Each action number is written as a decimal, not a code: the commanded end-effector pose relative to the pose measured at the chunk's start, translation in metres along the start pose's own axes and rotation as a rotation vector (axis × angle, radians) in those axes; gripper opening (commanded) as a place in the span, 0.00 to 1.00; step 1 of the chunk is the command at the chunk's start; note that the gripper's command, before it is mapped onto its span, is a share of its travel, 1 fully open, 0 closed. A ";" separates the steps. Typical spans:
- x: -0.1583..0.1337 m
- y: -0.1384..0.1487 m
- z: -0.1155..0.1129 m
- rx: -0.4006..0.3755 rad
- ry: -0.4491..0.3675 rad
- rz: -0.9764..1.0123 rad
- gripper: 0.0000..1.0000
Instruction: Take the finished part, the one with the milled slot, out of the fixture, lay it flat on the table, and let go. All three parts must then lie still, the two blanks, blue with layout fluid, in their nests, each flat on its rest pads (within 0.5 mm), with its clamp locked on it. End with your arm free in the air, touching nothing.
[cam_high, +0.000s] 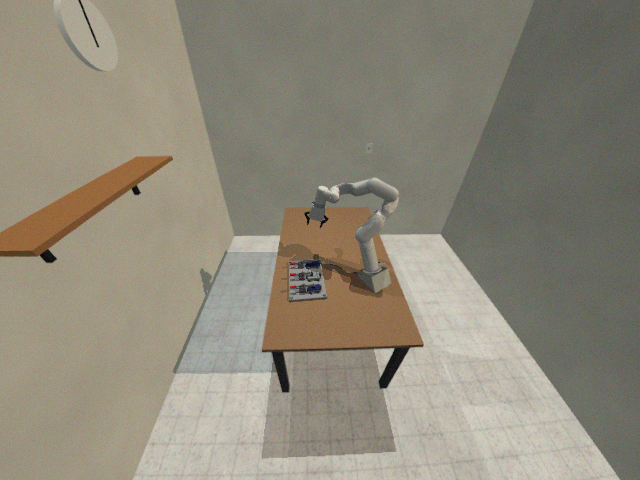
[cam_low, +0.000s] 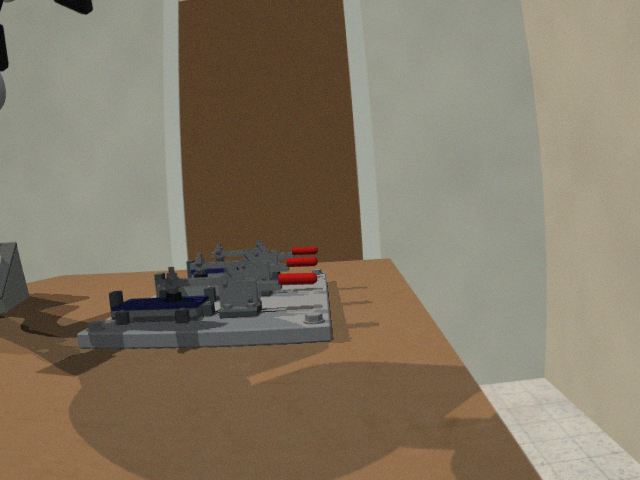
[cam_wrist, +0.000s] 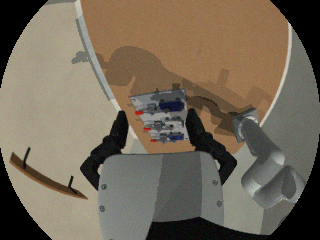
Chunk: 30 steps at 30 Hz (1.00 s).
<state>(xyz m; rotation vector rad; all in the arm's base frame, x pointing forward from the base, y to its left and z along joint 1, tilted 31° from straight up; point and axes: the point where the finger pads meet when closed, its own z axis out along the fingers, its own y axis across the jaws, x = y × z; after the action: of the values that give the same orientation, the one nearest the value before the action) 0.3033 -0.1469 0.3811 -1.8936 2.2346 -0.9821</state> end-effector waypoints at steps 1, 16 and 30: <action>-0.001 -0.001 -0.001 -0.006 0.007 0.004 1.00; -0.076 0.010 0.009 -0.170 0.021 -0.141 1.00; -0.092 0.013 0.010 -0.204 0.030 -0.174 1.00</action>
<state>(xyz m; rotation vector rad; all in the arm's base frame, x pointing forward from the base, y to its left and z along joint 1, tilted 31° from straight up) 0.3186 -0.0686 0.3333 -2.2045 2.2999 -0.8327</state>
